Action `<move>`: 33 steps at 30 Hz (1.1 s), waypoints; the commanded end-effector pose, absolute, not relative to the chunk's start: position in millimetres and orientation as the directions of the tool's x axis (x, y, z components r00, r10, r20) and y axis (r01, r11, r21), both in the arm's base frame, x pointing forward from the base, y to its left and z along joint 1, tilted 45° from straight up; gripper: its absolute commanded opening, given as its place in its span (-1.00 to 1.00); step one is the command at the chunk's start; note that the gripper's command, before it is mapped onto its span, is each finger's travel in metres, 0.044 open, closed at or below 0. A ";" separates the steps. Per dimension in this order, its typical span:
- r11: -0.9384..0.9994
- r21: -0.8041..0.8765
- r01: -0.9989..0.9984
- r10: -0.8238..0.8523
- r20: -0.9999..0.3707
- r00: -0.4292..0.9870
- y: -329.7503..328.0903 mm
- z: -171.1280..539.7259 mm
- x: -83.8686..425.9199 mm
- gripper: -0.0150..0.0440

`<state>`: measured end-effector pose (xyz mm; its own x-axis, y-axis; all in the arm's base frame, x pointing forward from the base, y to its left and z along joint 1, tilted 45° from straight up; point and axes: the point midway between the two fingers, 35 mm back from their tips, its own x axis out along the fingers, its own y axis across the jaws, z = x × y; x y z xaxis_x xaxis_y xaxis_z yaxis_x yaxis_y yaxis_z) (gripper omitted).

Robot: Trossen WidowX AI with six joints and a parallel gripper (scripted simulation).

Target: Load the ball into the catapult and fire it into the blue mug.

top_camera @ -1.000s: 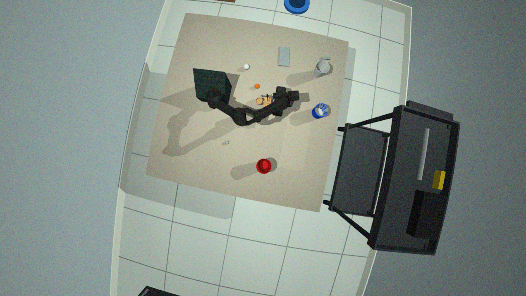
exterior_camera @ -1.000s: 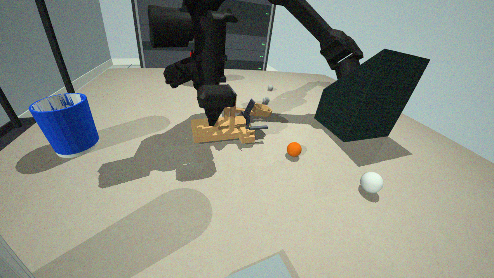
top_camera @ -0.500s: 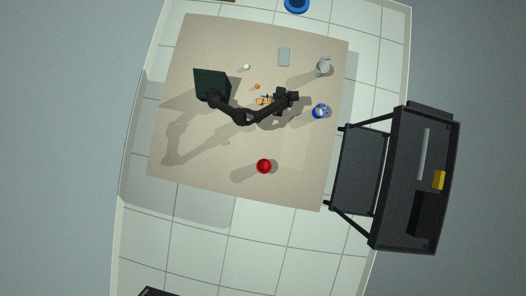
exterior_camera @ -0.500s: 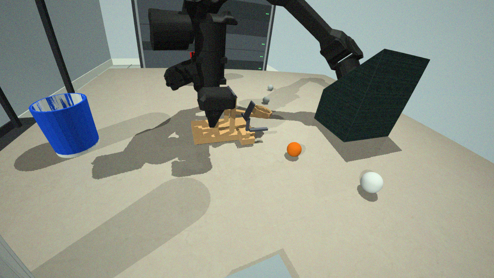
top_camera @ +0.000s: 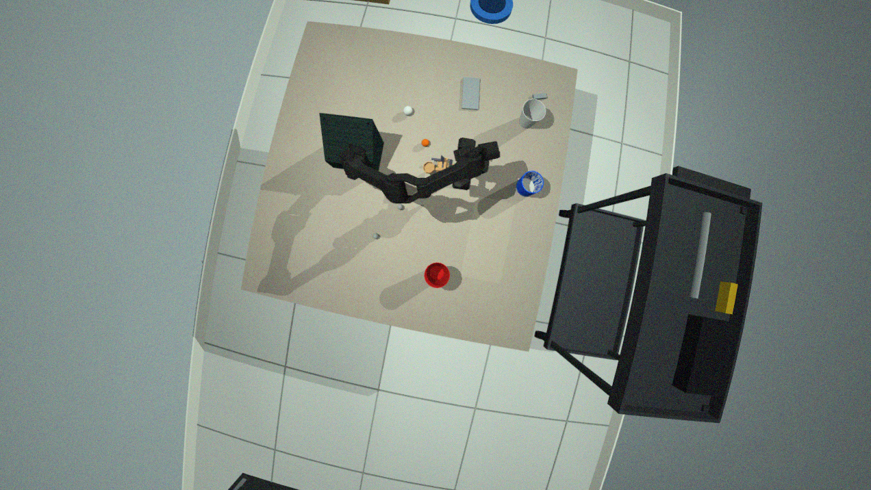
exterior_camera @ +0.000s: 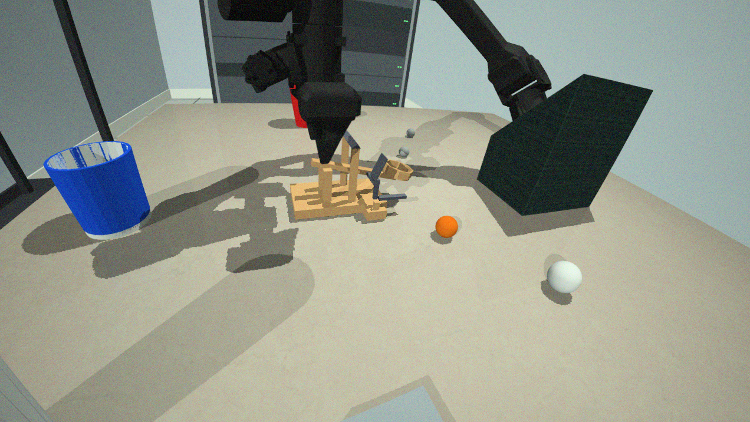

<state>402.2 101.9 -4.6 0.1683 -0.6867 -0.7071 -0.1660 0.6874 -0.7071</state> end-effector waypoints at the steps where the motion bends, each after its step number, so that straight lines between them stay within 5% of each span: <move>1: 0.693 -0.703 -0.162 -0.678 -0.711 0.187 133.0 26.6 393.3 1.00; 33: 0.687 -0.707 -0.168 -0.682 -0.707 0.189 82.7 -25.3 405.2 1.00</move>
<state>405.1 89.6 -20.6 0.1956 -0.6769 -0.7096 -0.1637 0.6909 -0.7041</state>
